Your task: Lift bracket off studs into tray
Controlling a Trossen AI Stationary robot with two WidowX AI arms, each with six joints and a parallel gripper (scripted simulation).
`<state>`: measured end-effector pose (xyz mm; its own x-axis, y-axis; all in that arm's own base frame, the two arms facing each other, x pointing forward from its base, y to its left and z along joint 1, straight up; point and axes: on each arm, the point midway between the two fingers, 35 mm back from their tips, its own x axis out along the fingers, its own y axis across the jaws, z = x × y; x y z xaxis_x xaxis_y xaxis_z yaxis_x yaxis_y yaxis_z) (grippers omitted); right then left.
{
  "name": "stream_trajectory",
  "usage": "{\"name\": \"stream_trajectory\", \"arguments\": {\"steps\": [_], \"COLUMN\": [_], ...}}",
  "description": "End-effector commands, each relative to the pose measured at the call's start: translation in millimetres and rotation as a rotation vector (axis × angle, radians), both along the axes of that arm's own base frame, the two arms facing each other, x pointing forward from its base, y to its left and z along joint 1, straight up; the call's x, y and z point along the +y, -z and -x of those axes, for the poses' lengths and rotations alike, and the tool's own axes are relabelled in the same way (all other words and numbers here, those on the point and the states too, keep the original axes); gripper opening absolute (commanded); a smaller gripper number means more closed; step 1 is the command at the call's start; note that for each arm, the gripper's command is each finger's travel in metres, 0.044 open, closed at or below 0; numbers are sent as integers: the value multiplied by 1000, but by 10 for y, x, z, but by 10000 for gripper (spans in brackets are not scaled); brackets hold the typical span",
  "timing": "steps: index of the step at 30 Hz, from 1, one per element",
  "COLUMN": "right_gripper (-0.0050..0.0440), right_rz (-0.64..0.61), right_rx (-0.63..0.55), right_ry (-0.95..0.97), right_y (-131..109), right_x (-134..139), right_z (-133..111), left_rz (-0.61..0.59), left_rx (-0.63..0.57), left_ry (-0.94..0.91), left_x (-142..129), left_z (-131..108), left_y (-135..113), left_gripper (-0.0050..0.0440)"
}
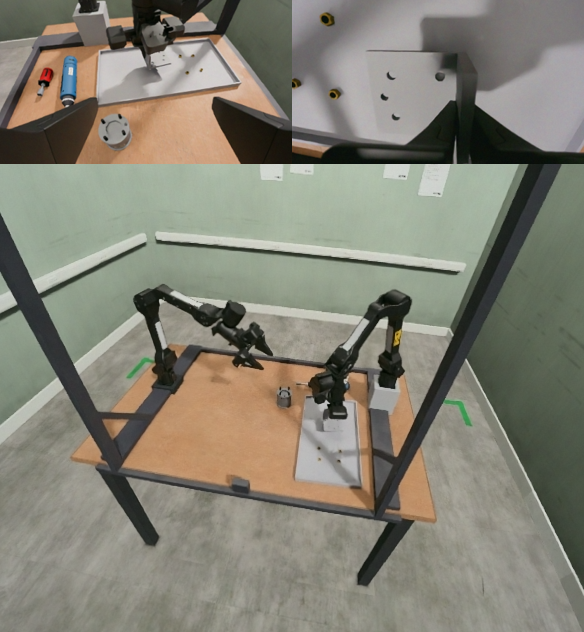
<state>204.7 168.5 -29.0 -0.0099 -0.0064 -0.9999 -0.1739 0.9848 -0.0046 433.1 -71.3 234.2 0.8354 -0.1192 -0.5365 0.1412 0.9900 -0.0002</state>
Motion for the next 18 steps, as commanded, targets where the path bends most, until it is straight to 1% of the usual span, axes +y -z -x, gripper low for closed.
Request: {"name": "stream_trajectory", "arguments": {"steps": [1,5,10,12,18], "right_gripper": [-50,-50,-50,-50,-50], "right_rz": [-23,-22,-26,-7,-8], "right_rx": [-30,-36,-39,-19,-19], "right_ry": [59,121,135,135,133], "right_y": [-69,-69,-78,16,73], "right_x": [31,29,38,10,11], "right_z": [-25,-25,-38,-3,2], "left_rz": [7,7,6,6,6], "left_rx": [-47,-47,-35,-35,-35], "left_ry": [5,5,2,2,2], "left_x": [-13,-12,-4,-4,-4], "left_z": [-22,-20,-3,-3,-3], "left_y": [-194,-197,-144,-144,-144], "left_gripper": [440,440,440,440,440]}}
